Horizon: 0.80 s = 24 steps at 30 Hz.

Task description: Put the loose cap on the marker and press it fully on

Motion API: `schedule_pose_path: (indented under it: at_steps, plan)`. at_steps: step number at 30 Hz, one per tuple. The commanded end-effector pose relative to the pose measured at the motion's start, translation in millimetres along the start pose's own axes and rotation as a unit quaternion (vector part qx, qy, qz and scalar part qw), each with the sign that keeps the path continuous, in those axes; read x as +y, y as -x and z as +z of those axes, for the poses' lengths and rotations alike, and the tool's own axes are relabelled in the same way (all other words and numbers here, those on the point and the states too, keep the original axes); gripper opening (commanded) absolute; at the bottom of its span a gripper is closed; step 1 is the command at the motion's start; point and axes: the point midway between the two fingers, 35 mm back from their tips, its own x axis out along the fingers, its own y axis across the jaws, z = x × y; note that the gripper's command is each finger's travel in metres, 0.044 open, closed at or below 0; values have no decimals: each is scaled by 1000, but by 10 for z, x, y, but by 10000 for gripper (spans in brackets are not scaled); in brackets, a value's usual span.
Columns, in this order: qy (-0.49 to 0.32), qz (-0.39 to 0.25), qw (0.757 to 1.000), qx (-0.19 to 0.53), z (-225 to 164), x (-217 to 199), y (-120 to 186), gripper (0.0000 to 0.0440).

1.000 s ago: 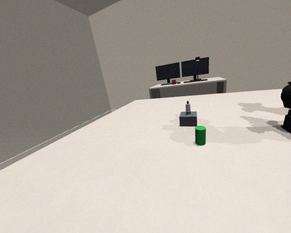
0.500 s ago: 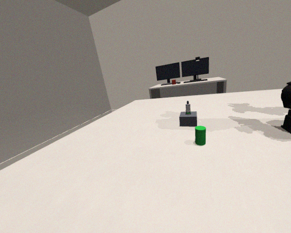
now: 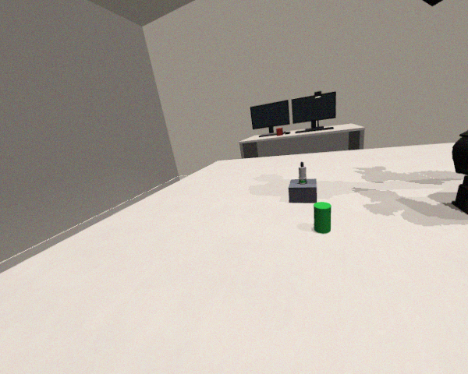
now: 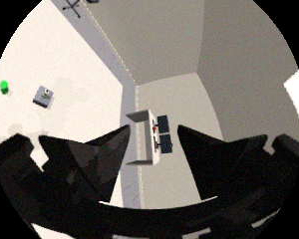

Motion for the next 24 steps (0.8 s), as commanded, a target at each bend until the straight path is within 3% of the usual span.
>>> schedule_pose_path:
  at_steps: [1,24]
  plan:
    - [8,15,1000,-7,110,83,-43,285]
    - [31,106,993,-45,664,601,-195,314]
